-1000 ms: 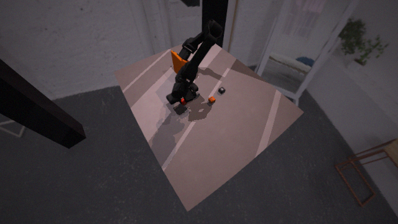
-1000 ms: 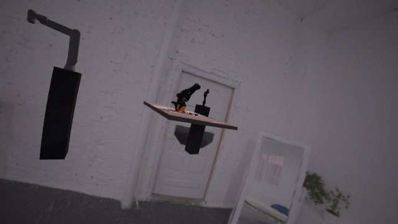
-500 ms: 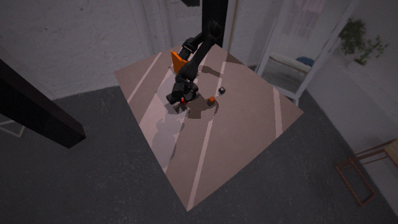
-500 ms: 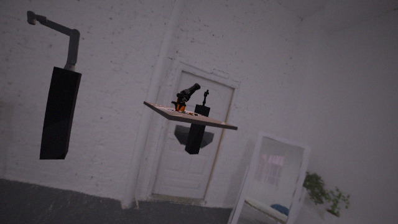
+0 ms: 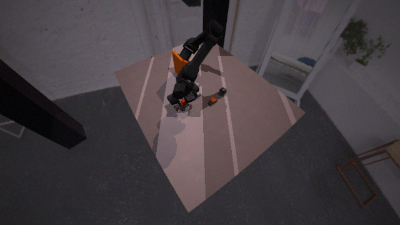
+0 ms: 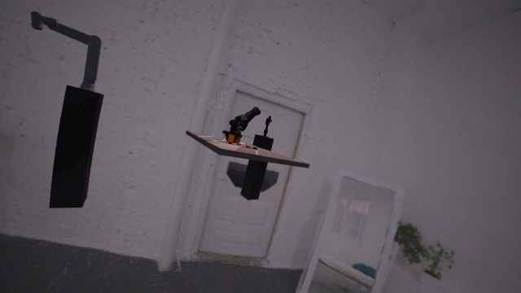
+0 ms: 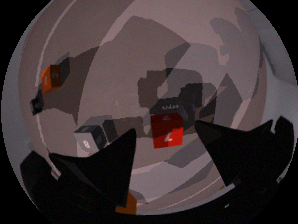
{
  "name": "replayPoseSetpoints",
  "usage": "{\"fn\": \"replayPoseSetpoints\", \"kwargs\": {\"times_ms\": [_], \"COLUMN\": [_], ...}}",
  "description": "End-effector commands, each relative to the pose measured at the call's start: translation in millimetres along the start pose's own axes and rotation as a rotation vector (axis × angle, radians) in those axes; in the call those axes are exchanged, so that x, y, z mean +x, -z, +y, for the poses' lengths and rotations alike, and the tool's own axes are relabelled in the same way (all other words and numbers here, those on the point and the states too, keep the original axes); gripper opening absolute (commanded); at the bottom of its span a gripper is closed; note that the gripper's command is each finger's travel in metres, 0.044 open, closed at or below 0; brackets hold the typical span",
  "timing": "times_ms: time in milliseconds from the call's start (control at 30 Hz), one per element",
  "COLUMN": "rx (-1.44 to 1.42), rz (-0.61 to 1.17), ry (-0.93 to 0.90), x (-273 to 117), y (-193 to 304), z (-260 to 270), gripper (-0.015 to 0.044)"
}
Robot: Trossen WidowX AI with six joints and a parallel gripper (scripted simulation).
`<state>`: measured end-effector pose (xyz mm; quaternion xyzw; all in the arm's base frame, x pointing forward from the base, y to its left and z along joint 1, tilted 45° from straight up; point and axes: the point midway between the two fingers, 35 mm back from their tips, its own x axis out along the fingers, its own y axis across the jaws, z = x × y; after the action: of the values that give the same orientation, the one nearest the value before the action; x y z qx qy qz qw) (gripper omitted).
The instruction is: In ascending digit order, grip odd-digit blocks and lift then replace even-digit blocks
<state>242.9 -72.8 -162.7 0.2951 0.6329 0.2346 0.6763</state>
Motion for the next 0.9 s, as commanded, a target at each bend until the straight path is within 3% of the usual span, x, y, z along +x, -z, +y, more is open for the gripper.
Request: {"fn": "replayPoseSetpoints", "kwargs": {"times_ms": [0, 167, 333, 400, 533, 700, 867], "rx": [0.005, 0.006, 0.006, 0.006, 0.006, 0.006, 0.006], "rz": [-0.001, -0.001, -0.001, -0.001, 0.000, 0.000, 0.000], "ry": [-0.004, -0.002, -0.002, 0.000, 0.002, 0.002, 0.002], "x": [1, -33, -36, -49, -114, -117, -117], "y": [0, 0, 0, -1, 0, 0, 0], "z": [1, 0, 0, -1, -1, -1, -1], "gripper": [0.0400, 0.0400, 0.0400, 0.0348, 0.0243, 0.0120, 0.0120]}}
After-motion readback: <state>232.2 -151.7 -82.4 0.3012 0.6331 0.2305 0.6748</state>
